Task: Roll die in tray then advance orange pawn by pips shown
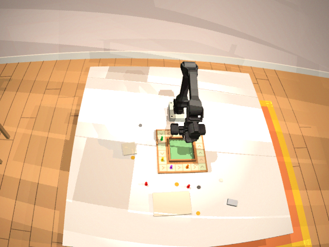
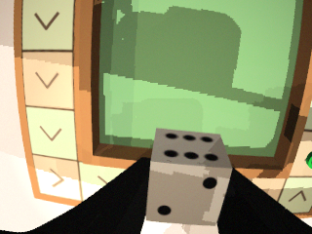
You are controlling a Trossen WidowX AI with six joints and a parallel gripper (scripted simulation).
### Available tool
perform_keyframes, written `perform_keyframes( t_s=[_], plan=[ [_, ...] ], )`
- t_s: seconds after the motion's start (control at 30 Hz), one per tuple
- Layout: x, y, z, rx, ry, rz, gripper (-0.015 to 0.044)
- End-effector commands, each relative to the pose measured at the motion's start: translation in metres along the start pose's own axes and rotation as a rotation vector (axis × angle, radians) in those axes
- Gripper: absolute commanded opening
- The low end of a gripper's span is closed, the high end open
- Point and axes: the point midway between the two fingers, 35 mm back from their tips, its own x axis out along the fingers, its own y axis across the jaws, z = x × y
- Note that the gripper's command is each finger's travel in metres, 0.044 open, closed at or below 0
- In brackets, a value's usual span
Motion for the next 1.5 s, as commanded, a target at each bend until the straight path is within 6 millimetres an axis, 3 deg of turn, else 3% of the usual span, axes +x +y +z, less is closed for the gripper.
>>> perform_keyframes(
  t_s=[0.0,0.27,1.07,1.27,1.47],
  plan=[
    [0.009,-0.008,0.020,-0.003,-0.005,0.004,0.0000],
    [0.015,-0.012,0.029,-0.003,-0.029,0.003,0.0000],
    [0.019,-0.013,0.032,-0.001,-0.830,0.004,0.0000],
    [0.018,-0.013,0.031,-0.001,-0.852,0.004,0.0000],
    [-0.004,-0.012,0.007,-0.001,-0.850,0.004,0.0000]
  ],
)
